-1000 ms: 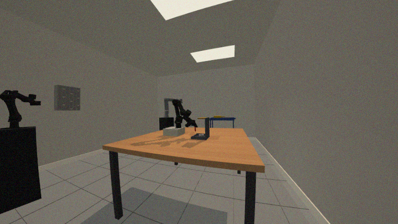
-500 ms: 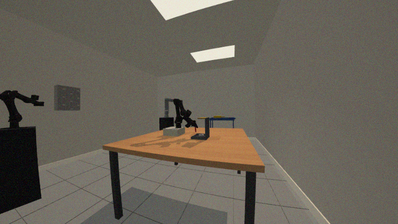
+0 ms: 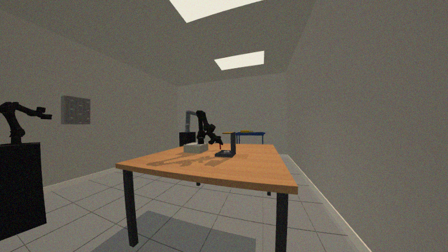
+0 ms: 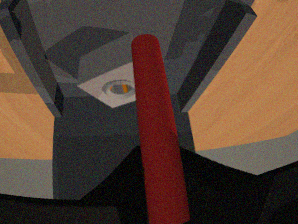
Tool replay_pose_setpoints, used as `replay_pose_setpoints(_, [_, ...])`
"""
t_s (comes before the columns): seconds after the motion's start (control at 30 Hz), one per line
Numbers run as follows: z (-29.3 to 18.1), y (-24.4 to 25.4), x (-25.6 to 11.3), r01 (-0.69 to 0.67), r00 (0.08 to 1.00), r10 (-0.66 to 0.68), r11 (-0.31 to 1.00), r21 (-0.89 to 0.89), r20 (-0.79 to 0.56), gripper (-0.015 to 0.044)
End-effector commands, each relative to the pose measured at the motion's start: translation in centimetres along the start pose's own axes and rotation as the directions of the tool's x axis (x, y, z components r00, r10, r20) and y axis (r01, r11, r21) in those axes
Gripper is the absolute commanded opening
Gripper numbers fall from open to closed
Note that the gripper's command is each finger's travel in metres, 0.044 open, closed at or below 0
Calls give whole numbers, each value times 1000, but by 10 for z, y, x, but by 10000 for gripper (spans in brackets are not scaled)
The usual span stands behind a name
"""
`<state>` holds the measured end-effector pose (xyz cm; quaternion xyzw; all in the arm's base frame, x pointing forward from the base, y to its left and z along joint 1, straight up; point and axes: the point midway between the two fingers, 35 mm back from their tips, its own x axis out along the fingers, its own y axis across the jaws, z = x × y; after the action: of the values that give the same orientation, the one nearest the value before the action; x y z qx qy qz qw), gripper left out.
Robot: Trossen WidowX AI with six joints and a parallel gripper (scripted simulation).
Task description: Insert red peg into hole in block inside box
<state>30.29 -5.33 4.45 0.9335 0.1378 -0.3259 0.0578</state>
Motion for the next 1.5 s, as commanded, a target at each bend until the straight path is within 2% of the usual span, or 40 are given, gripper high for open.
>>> replay_pose_setpoints(0.0, [0,9,3,-16,1000,16,1000,14,1,0])
replay_pose_setpoints(0.57, [-23,14,30,-18,1000,18,1000,15,-2,0])
replay_pose_setpoints(1.47, [-30,12,39,-18,1000,18,1000,16,-3,0])
